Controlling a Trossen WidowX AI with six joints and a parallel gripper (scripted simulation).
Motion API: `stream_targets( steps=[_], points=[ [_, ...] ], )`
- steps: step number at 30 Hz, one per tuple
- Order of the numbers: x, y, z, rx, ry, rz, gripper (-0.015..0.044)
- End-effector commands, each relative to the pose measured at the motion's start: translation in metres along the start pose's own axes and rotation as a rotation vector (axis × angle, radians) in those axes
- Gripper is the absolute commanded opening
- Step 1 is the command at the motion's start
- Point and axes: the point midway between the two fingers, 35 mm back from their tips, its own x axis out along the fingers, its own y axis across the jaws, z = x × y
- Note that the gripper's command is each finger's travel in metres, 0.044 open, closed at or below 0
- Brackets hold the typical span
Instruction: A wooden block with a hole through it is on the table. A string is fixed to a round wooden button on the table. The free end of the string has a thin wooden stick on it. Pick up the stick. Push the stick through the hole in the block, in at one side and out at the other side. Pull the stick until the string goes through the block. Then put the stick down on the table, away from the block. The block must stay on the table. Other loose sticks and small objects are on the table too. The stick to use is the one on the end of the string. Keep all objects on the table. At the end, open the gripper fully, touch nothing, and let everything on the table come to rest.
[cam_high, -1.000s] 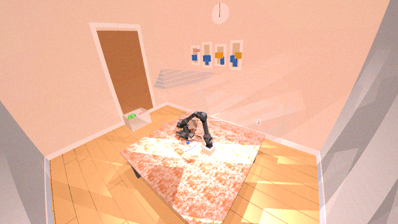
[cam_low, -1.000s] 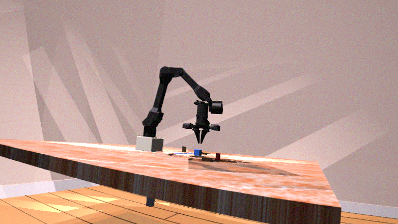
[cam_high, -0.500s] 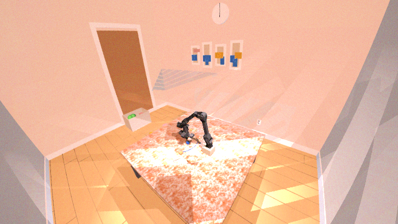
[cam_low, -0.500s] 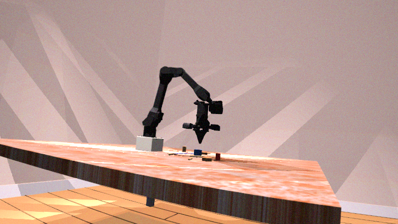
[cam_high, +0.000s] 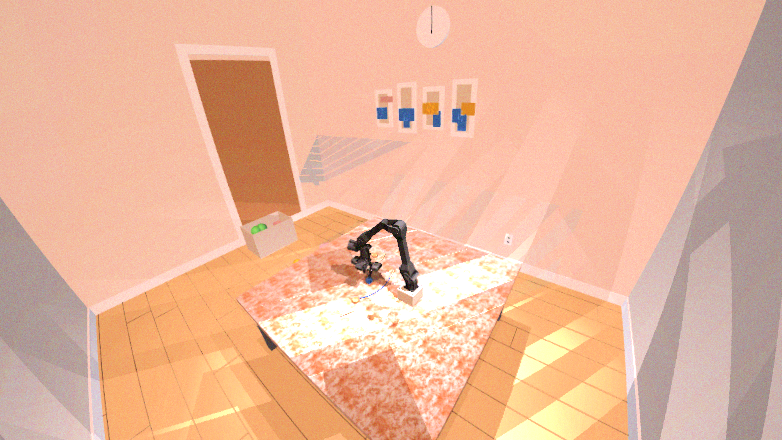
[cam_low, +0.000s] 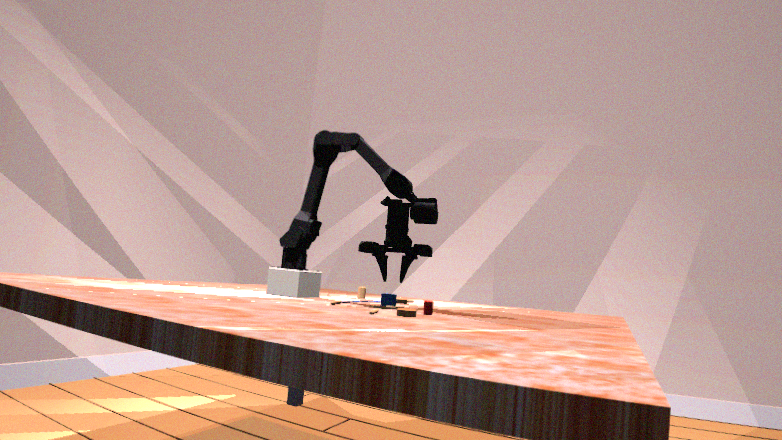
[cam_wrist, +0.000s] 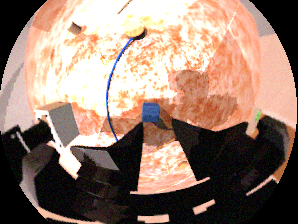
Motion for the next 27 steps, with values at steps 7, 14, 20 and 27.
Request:
stream_targets(
  steps=[7,14,20,27],
  points=[
    [0.0,0.0,0.0,0.0,0.0,0.0,0.0031],
    [0.0,0.0,0.0,0.0,0.0,0.0,0.0],
    [0.0,0.0,0.0,0.0,0.0,0.0,0.0],
    [-0.0003,0.0046,-0.0078,0.17,0.001,0.002,0.0079]
  ],
)
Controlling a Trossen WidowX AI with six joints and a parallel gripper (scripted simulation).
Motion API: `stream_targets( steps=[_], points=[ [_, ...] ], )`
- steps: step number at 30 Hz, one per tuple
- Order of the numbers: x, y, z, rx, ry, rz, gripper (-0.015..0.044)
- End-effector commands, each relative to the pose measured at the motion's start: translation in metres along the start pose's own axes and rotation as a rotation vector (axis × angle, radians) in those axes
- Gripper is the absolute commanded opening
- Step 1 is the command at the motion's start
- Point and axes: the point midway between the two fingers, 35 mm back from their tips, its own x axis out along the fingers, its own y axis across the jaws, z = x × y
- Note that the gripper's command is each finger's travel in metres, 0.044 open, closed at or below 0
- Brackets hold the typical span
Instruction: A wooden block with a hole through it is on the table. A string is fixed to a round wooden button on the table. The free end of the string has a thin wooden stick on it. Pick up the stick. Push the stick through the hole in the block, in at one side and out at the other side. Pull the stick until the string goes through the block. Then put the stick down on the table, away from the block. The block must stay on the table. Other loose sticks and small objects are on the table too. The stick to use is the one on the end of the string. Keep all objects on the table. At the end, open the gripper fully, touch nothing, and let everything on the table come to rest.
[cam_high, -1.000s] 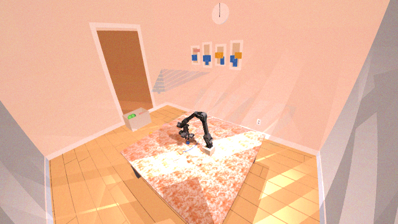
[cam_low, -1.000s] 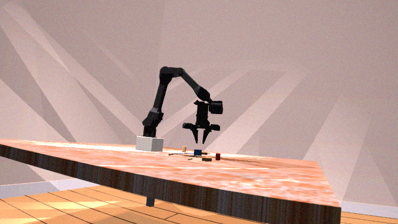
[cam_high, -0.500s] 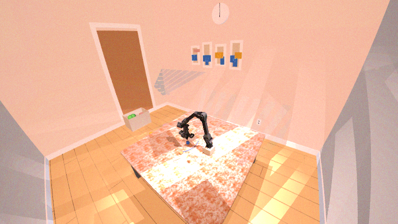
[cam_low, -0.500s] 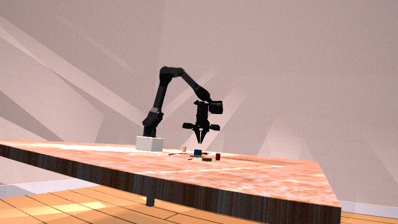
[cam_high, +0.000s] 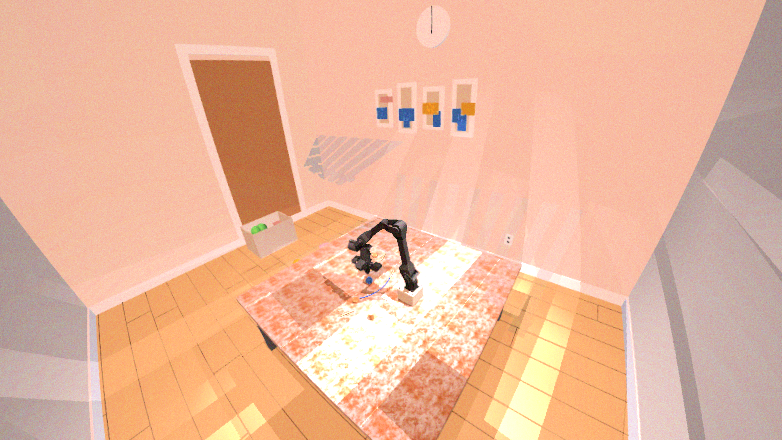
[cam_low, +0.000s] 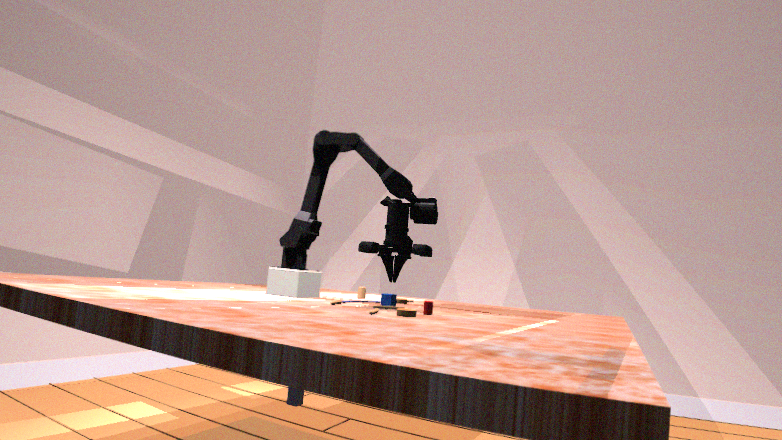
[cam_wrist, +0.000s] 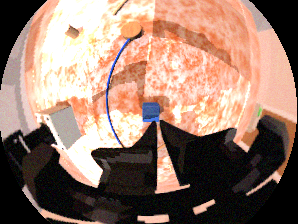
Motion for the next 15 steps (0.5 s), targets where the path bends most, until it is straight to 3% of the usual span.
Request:
stream_targets(
  steps=[1,13,15],
  points=[
    [-0.001,0.007,-0.012,0.247,0.002,0.001,0.0105],
    [-0.002,0.05,-0.067,1.64,0.011,0.003,0.042],
    [-0.001,0.058,-0.074,1.819,0.012,0.002,0.044]
  ],
)
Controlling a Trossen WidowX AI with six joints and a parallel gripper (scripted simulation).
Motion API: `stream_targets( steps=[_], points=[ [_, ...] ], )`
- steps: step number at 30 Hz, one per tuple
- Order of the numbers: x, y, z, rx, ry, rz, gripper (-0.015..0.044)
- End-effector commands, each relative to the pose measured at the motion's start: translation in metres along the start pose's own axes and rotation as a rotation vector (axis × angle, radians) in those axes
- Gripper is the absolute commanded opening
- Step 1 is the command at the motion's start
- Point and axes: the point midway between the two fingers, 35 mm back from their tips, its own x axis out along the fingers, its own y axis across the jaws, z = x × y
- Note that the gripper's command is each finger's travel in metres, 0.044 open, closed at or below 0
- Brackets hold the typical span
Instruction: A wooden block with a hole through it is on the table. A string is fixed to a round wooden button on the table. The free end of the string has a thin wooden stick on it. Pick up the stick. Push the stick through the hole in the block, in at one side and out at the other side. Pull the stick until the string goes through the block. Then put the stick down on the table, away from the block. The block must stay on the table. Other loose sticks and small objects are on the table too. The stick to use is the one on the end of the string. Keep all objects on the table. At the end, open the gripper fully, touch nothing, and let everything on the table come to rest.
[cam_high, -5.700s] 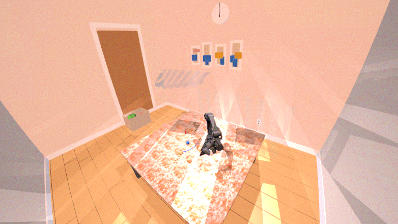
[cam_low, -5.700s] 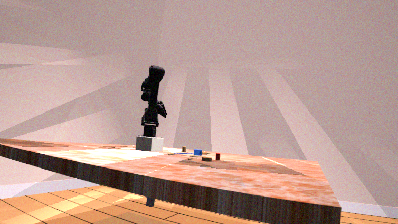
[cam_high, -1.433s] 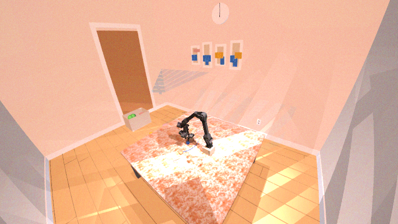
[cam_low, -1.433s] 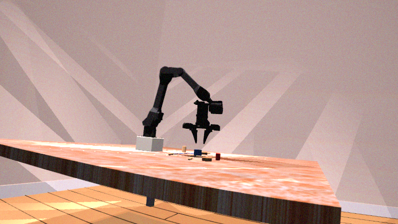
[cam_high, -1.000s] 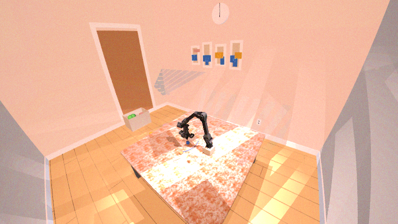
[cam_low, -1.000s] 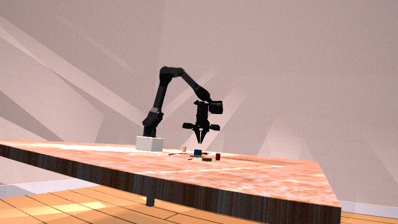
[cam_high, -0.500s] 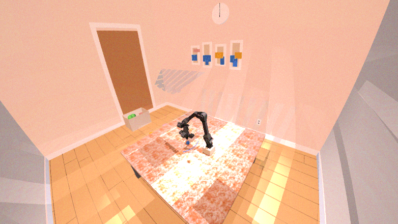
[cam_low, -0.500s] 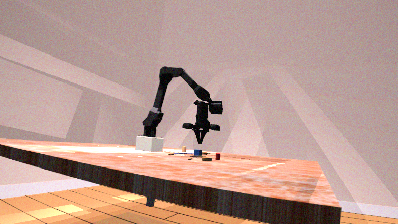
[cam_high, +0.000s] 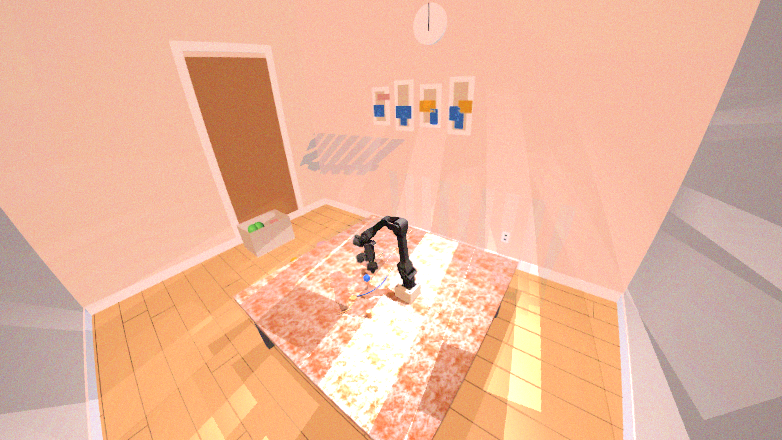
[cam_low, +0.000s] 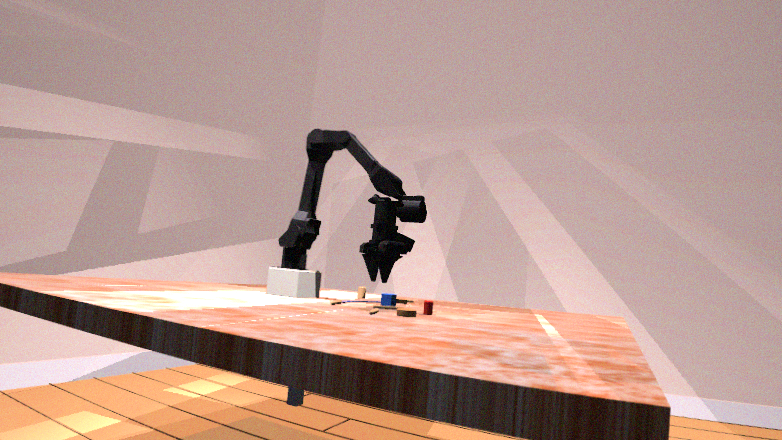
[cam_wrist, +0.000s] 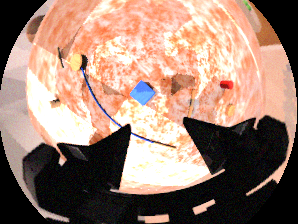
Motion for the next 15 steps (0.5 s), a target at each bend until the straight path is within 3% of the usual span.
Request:
stream_targets(
  steps=[1,15],
  points=[
    [-0.003,-0.005,-0.052,1.017,-0.014,-0.004,0.044],
    [0.0,-0.001,-0.09,1.836,-0.014,0.001,0.044]
  ],
)
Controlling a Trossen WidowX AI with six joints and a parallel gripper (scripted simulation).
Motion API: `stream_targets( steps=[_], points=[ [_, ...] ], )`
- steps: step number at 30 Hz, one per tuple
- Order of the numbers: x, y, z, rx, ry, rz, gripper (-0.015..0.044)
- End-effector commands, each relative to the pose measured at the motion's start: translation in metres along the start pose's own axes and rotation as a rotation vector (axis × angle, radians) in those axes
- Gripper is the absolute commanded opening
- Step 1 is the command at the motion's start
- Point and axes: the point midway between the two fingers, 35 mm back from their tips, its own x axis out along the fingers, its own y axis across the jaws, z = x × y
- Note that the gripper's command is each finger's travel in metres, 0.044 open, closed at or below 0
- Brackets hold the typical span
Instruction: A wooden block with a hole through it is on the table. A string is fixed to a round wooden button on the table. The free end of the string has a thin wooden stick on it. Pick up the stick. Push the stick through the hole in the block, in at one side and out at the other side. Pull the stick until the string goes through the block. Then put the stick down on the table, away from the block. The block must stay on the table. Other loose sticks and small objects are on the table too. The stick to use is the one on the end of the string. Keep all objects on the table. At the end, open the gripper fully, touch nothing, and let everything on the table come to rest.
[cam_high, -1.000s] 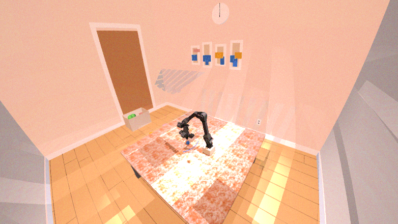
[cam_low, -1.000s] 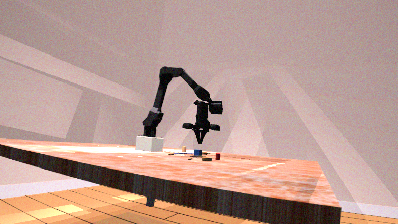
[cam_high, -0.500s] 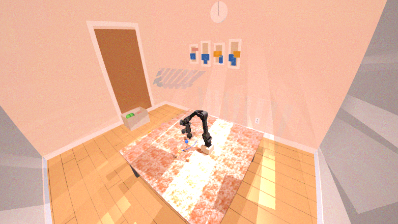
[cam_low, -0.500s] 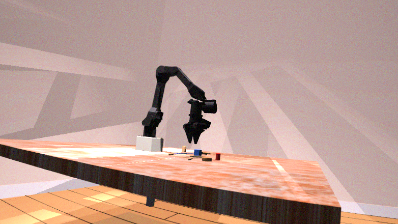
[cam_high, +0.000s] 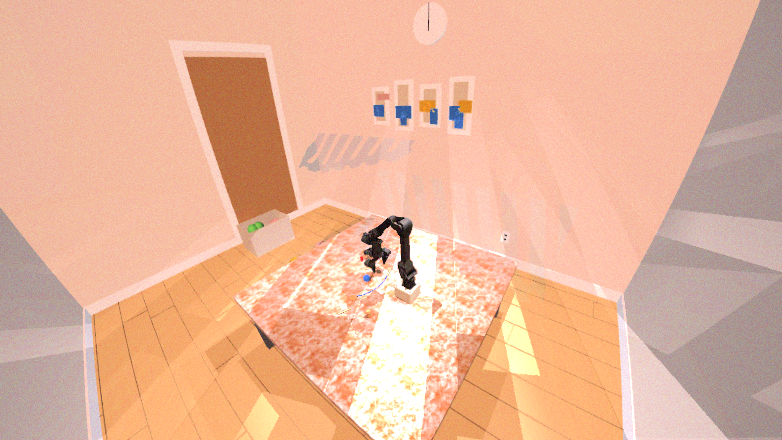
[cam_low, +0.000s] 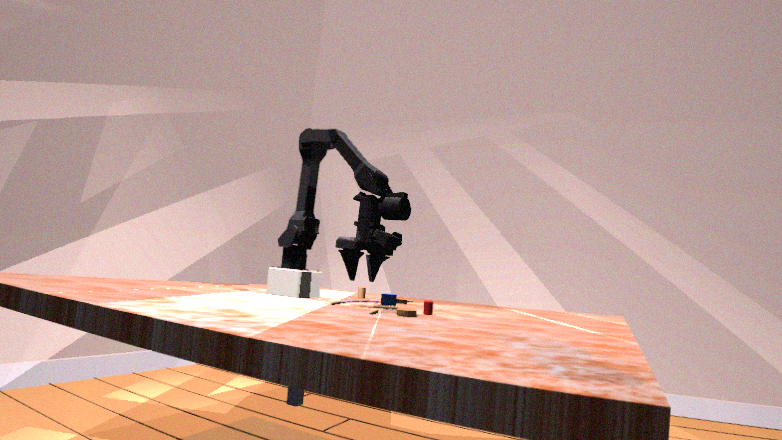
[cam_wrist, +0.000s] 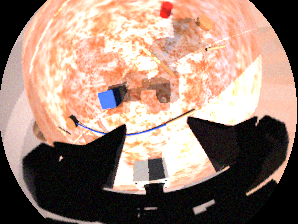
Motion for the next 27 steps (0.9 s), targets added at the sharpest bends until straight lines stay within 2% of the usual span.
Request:
stream_targets(
  steps=[1,6,27],
  points=[
    [-0.001,-0.0329,-0.0331,1.012,-0.022,0.016,0.044],
    [-0.0002,-0.037,-0.0384,1.232,-0.02,0.018,0.044],
    [-0.0002,-0.037,-0.0384,1.232,-0.02,0.018,0.044]
  ],
)
